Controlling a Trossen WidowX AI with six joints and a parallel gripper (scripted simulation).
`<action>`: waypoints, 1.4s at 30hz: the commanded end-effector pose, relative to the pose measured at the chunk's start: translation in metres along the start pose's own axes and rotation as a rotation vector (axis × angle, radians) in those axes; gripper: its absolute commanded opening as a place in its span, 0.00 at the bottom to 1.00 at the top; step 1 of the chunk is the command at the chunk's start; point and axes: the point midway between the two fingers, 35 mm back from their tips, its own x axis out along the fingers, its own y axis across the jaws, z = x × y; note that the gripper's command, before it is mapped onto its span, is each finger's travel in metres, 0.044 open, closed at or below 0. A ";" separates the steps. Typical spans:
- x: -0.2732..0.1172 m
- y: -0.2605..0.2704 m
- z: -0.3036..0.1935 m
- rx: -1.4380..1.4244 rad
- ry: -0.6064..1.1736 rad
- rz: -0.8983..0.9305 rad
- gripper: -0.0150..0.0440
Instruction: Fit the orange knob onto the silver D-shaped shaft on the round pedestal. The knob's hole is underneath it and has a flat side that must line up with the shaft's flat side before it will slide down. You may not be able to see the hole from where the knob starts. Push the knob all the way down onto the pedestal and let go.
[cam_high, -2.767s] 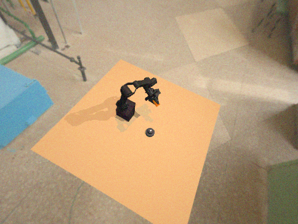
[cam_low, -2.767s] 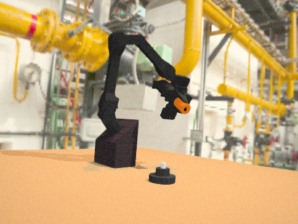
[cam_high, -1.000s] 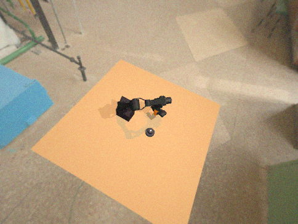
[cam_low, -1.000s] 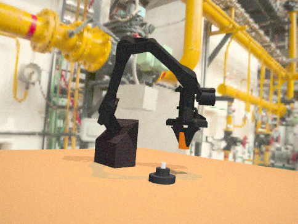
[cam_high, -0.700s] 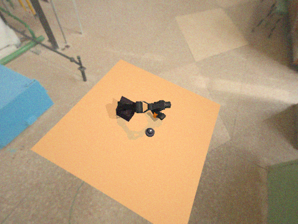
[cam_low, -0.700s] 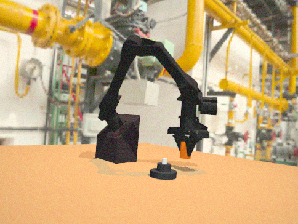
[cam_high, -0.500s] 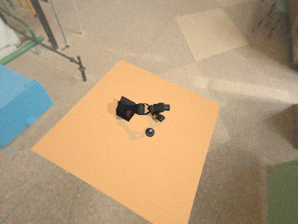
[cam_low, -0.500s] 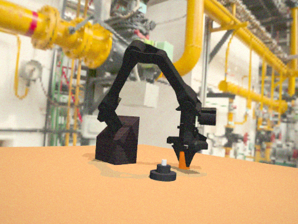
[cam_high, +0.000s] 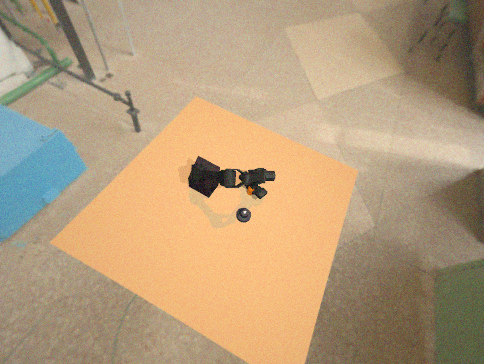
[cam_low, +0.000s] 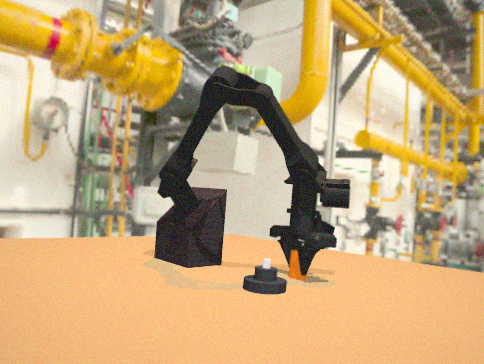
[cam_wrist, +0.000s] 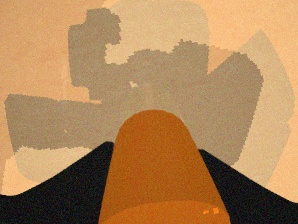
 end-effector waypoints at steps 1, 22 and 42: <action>0.000 0.000 0.000 0.000 0.001 0.002 0.66; -0.079 0.001 0.001 -0.003 -0.005 -0.007 0.97; -0.056 0.000 0.001 -0.003 -0.005 -0.008 1.00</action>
